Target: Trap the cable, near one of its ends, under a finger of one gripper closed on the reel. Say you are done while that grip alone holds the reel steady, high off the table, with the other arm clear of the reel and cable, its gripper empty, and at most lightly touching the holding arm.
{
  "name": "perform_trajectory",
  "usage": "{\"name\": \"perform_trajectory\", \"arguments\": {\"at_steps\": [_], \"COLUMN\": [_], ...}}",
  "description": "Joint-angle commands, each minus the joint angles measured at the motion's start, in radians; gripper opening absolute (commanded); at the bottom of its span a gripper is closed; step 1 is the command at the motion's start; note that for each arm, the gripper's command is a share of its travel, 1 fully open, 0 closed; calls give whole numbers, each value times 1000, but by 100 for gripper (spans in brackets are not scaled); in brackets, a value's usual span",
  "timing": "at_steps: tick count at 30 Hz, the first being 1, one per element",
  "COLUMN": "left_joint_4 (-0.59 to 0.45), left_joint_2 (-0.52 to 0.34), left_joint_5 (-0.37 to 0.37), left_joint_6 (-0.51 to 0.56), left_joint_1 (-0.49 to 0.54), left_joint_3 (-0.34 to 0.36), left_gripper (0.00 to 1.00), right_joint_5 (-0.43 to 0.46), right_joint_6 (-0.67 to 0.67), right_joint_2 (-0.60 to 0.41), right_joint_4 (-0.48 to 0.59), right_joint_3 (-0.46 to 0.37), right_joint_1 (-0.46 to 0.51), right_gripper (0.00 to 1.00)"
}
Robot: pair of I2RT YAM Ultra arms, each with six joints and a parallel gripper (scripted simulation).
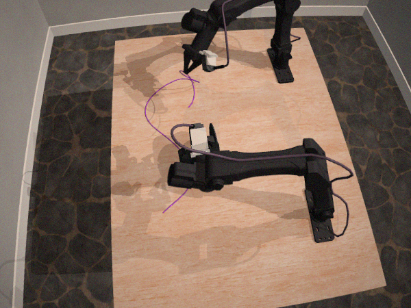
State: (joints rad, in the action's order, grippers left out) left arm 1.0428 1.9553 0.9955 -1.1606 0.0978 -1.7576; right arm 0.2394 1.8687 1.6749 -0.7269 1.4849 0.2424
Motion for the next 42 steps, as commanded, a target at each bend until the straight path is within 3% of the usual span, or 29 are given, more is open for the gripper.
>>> {"name": "perform_trajectory", "arguments": {"at_steps": [1,15,24,41,42], "left_joint_4": [-36,-149,-160,-150,-146], "left_joint_2": [5,12,-3,-23,-6], "left_joint_5": [22,21,21,21,21], "left_joint_6": [-5,7,9,1,1], "left_joint_1": [9,13,6,-4,-5], "left_joint_3": [31,128,116,152,116], "left_gripper": [75,75,75,75,75], "right_joint_5": [7,8,9,-34,-40], "right_joint_6": [-2,0,2,-46,-52], "right_joint_2": [3,-10,-3,20,8], "right_joint_4": [-17,-10,-14,13,1], "right_joint_3": [22,-8,14,40,47], "right_joint_1": [-6,-10,-11,56,63], "right_gripper": [0,0,0,0,0]}}
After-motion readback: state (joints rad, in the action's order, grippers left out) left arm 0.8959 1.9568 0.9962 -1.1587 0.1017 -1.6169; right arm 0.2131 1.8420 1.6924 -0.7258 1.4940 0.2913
